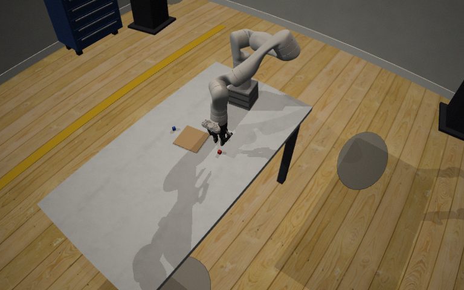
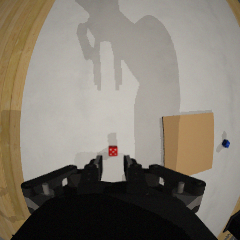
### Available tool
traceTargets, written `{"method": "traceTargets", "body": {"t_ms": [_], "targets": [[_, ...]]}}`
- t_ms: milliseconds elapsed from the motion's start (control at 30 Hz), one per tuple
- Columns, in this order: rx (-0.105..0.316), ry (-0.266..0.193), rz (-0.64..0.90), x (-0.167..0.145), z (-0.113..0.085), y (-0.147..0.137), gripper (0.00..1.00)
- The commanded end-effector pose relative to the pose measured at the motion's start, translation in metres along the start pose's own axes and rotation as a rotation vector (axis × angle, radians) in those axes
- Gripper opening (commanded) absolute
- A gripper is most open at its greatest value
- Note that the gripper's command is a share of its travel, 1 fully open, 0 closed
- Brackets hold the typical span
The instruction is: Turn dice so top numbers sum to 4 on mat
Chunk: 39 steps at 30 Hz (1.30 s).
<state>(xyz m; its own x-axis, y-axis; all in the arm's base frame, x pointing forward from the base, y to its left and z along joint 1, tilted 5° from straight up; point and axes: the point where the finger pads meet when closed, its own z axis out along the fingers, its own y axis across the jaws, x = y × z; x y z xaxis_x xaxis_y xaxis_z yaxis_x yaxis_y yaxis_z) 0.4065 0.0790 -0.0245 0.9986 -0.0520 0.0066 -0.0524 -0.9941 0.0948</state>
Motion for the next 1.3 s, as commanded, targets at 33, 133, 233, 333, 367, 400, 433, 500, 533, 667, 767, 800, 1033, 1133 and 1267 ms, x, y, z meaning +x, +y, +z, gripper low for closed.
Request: {"method": "traceTargets", "body": {"t_ms": [33,133,233,333,367,400,433,500,533,667,767,800,1033,1133,1267], "targets": [[0.001,0.001,0.000,0.000,0.000,0.000,0.31],[0.001,0.001,0.000,0.000,0.001,0.000,0.31],[0.001,0.001,0.000,0.000,0.003,0.000,0.31],[0.001,0.001,0.000,0.000,0.006,0.000,0.31],[0.001,0.001,0.000,0.000,0.007,0.000,0.31],[0.001,0.001,0.000,0.000,0.007,0.000,0.31],[0.001,0.001,0.000,0.000,0.007,0.000,0.31],[0.001,0.001,0.000,0.000,0.009,0.000,0.31],[0.001,0.001,0.000,0.000,0.010,0.000,0.31],[0.001,0.001,0.000,0.000,0.016,0.000,0.31],[0.001,0.001,0.000,0.000,0.020,0.000,0.31],[0.001,0.001,0.000,0.000,0.022,0.000,0.31],[0.001,0.001,0.000,0.001,0.030,0.000,0.31],[0.001,0.001,0.000,0.001,0.035,0.000,0.31],[0.001,0.001,0.000,0.001,0.040,0.000,0.31]]}}
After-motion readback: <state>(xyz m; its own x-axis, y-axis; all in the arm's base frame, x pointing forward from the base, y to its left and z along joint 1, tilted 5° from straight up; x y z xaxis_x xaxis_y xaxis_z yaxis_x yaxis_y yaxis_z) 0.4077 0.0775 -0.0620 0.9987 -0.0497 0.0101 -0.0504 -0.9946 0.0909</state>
